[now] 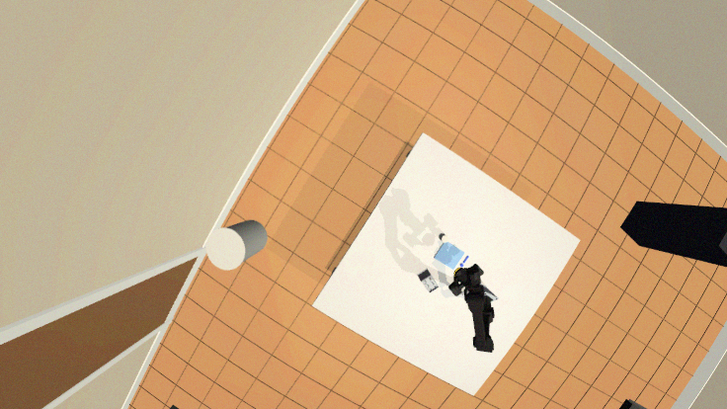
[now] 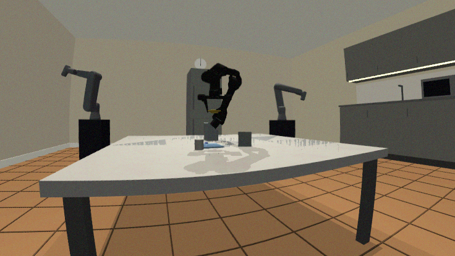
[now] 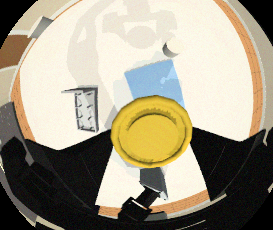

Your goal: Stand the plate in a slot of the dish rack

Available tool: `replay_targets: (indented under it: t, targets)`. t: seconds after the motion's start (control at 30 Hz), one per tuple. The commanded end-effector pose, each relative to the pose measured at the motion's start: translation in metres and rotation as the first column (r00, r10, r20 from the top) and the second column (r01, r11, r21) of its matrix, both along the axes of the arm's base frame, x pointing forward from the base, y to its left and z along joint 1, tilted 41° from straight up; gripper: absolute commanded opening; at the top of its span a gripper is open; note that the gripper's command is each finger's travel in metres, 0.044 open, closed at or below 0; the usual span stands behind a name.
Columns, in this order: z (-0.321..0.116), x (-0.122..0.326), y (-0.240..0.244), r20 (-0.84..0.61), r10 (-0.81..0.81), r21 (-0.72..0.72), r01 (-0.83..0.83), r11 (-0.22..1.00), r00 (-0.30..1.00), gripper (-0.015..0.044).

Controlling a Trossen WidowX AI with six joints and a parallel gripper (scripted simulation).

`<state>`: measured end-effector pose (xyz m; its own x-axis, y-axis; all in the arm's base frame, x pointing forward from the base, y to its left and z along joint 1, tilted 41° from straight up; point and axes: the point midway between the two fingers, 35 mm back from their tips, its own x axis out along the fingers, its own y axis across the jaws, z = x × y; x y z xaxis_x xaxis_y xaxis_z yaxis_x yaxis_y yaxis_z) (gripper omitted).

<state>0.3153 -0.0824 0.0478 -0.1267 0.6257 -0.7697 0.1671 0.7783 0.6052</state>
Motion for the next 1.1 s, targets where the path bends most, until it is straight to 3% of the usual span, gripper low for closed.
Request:
replay_targets:
  t: [0.0, 0.5, 1.07]
  targets:
    - [0.012, -0.001, 0.011, -0.070, -0.091, -0.016, 0.090, 0.996, 0.993, 0.0000]
    - [0.057, -0.013, 0.059, -0.344, -0.471, -0.171, 0.439, 0.882, 0.812, 0.0000]
    - [0.101, -0.041, 0.110, -0.526, -0.770, -0.427, 0.670, 0.607, 0.362, 0.0000]
